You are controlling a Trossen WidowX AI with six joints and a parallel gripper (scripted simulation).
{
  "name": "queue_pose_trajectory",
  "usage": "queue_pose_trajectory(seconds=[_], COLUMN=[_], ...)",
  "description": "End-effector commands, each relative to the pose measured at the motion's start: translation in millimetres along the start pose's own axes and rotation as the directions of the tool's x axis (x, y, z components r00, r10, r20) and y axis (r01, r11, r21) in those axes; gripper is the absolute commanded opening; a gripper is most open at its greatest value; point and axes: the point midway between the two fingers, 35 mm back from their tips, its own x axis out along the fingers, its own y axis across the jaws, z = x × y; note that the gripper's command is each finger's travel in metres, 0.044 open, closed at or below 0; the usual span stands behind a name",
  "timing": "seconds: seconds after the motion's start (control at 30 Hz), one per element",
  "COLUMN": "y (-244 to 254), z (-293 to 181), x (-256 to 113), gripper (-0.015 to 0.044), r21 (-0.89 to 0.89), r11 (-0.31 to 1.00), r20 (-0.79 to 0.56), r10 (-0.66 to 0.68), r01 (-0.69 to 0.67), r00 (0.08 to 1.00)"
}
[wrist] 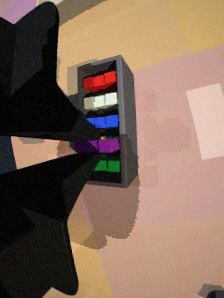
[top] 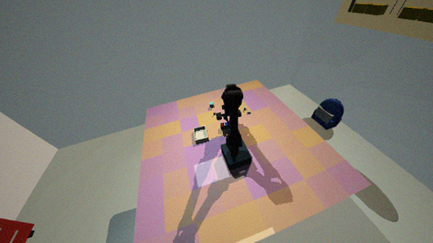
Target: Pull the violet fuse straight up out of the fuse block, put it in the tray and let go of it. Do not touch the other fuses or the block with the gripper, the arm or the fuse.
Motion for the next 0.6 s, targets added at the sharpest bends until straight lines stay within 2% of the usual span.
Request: queue_pose_trajectory(seconds=[0.0,0.57], y=[0.2,0.2], z=[-0.1,-0.2], x=[-2.4,-10.7], gripper=[0.0,0.0], r21=[0.0,-0.001], r11=[1.0,1.0], r20=[-0.001,-0.001], r10=[0.0,0.001], r01=[0.0,-0.001], r00=[1.0,1.0])
